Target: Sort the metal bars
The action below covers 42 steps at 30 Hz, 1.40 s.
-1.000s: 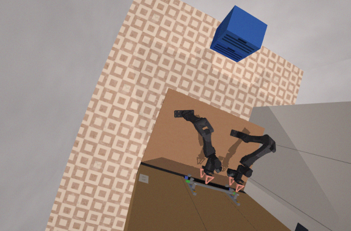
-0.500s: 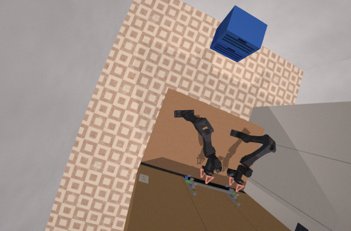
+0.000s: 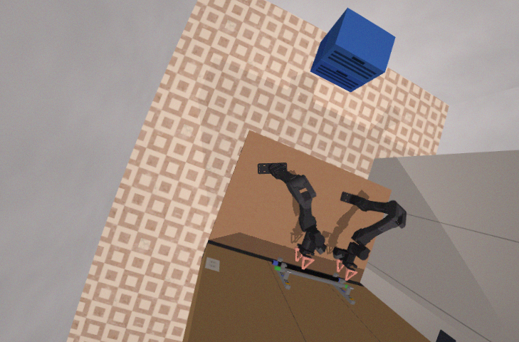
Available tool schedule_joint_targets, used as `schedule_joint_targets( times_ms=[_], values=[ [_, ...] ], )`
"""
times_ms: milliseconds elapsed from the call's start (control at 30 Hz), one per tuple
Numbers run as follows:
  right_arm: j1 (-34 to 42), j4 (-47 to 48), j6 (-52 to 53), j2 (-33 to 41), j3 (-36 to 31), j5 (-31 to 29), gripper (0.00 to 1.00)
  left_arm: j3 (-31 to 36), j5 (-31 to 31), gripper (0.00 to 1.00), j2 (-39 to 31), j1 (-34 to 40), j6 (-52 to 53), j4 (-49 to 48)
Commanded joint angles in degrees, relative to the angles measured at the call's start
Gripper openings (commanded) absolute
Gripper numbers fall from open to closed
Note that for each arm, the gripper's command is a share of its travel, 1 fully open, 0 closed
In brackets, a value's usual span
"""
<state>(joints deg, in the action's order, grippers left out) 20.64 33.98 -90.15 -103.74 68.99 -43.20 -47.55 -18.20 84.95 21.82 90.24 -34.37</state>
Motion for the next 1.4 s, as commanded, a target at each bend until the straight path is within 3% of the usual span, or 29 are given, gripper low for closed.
schedule_joint_targets(
  times_ms=[0,1367],
  values=[
    [-0.4,2.67,0.24,-0.9,-1.13,0.21,0.91,0.9,0.56,0.92,0.38,-0.75,-0.26,-4.15],
    [-0.51,24.63,0.28,-13.75,-10.3,0.31,0.72,11.92,0.69,0.73,17.55,-0.89,-0.29,-32.25]
  ],
)
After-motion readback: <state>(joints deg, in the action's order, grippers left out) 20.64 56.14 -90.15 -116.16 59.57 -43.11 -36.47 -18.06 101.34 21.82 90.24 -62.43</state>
